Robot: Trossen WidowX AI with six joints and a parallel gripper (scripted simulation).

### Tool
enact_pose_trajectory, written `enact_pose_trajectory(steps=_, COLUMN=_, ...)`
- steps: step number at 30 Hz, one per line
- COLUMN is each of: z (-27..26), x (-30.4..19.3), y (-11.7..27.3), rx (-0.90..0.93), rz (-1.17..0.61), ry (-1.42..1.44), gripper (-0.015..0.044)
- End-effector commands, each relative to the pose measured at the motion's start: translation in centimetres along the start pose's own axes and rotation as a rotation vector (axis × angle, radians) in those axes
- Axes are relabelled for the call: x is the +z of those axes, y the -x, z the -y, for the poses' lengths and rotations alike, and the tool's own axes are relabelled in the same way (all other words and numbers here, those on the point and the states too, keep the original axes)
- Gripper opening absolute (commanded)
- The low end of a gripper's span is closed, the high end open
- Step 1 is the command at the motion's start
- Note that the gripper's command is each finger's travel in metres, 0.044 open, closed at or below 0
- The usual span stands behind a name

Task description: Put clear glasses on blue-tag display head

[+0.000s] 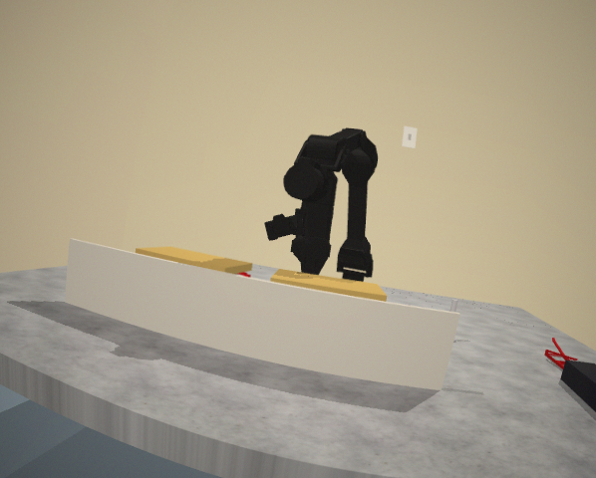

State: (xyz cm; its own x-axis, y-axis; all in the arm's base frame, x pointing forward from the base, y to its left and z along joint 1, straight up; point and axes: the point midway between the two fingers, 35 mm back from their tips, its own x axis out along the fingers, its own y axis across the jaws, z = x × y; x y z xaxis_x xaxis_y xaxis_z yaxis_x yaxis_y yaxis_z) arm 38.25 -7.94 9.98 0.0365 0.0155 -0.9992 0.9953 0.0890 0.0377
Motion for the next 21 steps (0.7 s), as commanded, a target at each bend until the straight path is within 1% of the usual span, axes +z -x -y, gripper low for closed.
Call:
enact_pose_trajectory(steps=1, z=-0.7, x=0.0, y=-0.1, rx=0.002, rz=-0.006, ry=-0.005, gripper=0.0)
enact_pose_trajectory(steps=21, z=-2.0, x=-0.1, y=-0.1, rx=0.003, rz=-0.006, ry=-0.005, gripper=0.0)
